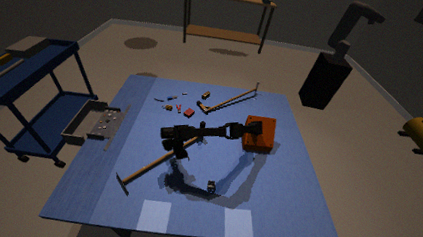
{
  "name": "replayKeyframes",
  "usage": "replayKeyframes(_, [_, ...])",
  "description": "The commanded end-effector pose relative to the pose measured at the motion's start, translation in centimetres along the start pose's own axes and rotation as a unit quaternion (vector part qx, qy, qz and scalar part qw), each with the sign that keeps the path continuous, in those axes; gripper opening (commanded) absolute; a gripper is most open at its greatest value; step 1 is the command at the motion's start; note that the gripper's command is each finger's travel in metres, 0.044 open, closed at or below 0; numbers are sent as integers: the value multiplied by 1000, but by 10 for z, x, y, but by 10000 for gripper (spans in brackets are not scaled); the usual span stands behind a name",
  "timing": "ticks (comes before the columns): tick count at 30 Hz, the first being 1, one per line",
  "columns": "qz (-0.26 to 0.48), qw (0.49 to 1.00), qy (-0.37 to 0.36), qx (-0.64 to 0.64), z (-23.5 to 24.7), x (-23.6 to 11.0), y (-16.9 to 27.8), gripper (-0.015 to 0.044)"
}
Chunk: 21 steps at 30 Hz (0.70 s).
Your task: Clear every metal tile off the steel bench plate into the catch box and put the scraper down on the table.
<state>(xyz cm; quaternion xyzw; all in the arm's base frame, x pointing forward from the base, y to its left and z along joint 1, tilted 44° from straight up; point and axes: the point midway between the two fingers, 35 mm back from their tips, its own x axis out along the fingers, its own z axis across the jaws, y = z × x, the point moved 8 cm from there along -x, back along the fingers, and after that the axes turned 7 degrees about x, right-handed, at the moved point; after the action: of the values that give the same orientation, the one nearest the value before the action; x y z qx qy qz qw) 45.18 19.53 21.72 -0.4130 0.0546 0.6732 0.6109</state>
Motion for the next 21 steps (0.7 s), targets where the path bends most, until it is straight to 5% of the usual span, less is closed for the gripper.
replayKeyframes(1, [1,1000,2,5,0,12,3,0])
replayKeyframes(21, [-2,1000,2,19,2,61,17,0])
